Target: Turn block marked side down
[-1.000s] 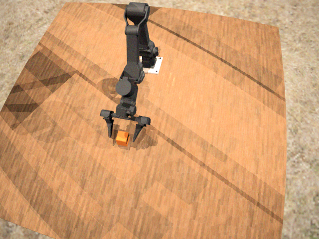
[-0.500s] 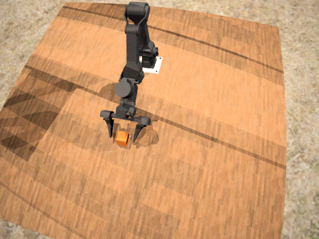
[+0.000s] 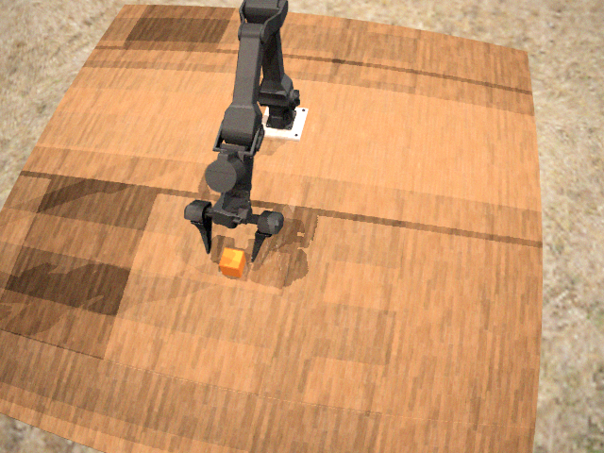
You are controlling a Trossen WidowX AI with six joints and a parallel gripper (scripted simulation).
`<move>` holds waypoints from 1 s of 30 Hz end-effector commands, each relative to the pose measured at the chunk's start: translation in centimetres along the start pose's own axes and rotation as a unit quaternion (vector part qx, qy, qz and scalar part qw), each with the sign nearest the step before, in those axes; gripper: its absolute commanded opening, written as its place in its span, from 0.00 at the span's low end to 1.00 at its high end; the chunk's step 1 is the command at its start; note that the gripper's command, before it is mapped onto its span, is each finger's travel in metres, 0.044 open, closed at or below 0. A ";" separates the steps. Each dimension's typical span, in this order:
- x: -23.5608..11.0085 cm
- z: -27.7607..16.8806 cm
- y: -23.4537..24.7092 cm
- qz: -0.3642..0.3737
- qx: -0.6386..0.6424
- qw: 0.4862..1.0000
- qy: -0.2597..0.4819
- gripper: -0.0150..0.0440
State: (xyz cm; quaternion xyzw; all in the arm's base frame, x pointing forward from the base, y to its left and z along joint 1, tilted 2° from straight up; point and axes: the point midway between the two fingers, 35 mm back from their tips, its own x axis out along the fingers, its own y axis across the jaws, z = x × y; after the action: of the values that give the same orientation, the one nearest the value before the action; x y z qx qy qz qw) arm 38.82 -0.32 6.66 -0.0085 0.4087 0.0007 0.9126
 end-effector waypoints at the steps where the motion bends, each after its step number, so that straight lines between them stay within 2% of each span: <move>1: -4.3 1.4 0.1 -0.002 0.000 0.997 0.073 1.00; 12: -4.2 1.6 0.1 -0.002 0.000 0.997 0.082 1.00; 30: -3.6 5.8 0.1 -0.002 0.001 0.943 0.334 1.00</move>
State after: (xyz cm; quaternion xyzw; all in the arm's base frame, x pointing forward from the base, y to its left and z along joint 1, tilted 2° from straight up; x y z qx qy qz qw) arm 40.49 -0.11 12.67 -0.0085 0.6531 -0.0006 0.7572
